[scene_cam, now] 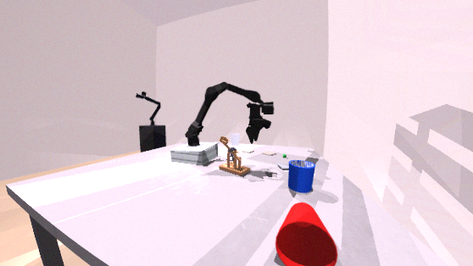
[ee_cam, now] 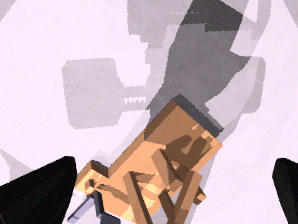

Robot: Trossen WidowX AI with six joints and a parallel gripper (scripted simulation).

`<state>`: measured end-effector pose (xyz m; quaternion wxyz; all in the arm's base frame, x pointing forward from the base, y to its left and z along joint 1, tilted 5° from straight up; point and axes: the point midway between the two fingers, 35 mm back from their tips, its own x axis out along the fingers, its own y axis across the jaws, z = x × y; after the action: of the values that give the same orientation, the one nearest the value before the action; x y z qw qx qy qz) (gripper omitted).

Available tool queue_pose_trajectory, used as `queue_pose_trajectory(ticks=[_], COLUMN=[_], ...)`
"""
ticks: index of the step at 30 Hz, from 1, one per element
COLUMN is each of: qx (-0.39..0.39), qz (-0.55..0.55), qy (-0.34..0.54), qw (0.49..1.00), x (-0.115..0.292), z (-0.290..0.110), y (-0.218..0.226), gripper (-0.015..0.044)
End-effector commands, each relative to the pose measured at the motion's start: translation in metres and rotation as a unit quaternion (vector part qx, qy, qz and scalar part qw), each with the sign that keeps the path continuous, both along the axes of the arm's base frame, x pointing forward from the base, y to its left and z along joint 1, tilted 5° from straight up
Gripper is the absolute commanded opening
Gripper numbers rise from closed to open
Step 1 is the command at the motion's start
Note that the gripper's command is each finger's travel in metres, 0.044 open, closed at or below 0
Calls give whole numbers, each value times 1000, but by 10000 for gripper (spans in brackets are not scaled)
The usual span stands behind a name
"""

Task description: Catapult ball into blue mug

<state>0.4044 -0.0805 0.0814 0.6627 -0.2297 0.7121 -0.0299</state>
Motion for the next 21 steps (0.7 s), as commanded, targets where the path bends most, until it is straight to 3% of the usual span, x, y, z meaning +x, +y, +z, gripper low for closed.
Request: queue_pose_trajectory(ticks=[1, 21], qx=[10, 57], qz=[-44, -220], qy=[-56, -306], qw=[997, 925], x=[15, 72], z=[14, 97], y=[-19, -120], gripper=[440, 440])
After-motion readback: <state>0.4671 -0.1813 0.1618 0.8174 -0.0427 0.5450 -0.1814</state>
